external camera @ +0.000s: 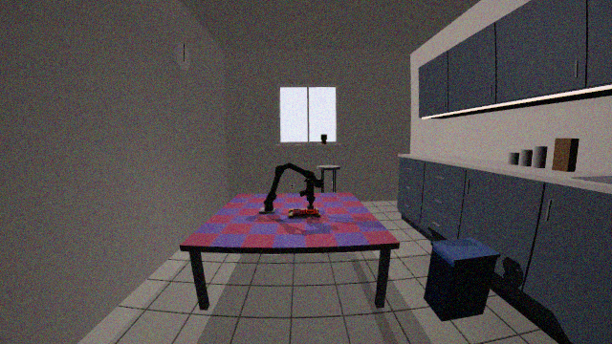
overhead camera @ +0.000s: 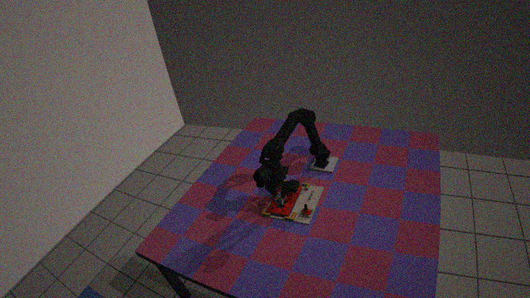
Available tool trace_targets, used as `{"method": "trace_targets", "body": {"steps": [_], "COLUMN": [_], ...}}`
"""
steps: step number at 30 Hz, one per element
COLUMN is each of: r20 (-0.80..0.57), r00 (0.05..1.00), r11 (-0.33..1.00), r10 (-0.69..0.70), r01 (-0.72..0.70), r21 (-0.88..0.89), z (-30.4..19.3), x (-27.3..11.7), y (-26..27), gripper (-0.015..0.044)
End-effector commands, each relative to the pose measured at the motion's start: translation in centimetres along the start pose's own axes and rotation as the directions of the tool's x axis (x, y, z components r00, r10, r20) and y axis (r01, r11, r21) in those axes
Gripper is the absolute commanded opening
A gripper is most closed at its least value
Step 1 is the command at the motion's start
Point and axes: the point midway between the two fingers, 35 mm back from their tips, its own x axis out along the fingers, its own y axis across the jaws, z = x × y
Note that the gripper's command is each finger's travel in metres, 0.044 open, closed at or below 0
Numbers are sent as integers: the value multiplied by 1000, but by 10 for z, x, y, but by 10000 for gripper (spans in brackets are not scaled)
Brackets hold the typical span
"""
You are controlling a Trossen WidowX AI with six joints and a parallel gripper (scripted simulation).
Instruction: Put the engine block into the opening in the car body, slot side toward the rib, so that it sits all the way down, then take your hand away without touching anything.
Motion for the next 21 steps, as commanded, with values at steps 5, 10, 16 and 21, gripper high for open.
{"method": "trace_targets", "body": {"steps": [5, 10, 16, 21], "r20": [4, 4, 4, 4], "r00": [1000, 1000, 1000, 1000], "r11": [1000, 997, 997, 1000], "r10": [-5, -5, -5, -5], "r01": [5, 5, 5, 5], "r21": [26, 77, 71, -16], "z": [0, 0, 0, 0], "x": [2, 2, 2, 2], "y": [0, 0, 0, 0], "gripper": [159, 159, 159, 159]}}
